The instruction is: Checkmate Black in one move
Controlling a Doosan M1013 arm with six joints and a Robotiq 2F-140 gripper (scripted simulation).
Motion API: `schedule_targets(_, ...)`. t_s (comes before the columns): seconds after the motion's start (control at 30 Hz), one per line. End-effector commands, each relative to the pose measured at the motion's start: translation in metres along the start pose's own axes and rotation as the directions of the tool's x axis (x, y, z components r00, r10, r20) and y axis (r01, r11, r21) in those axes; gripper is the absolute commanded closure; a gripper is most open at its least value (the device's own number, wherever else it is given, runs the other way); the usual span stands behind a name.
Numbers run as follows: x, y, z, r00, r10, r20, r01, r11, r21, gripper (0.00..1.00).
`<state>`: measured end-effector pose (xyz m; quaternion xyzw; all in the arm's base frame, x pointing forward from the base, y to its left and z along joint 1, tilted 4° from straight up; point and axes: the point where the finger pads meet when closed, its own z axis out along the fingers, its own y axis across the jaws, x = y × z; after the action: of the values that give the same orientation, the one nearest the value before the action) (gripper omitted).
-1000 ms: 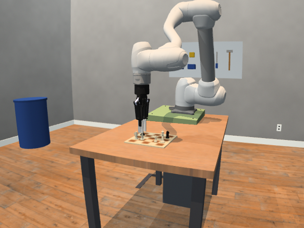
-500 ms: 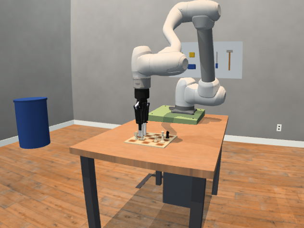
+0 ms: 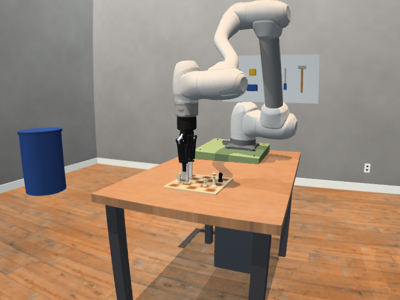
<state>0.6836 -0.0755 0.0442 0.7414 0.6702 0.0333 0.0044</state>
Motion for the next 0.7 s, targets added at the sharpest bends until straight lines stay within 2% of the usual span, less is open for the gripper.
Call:
schedule_targets(0.0, 0.0, 0.0, -0.0001, 1.0, 0.0, 0.0, 0.0, 1.0, 0.0, 0.75)
schedule_targets(0.63, 0.0, 0.0, -0.0001, 1.0, 0.0, 0.0, 0.0, 1.0, 0.0, 0.75)
schedule_targets(0.67, 0.0, 0.0, -0.0001, 1.0, 0.0, 0.0, 0.0, 1.0, 0.0, 1.0)
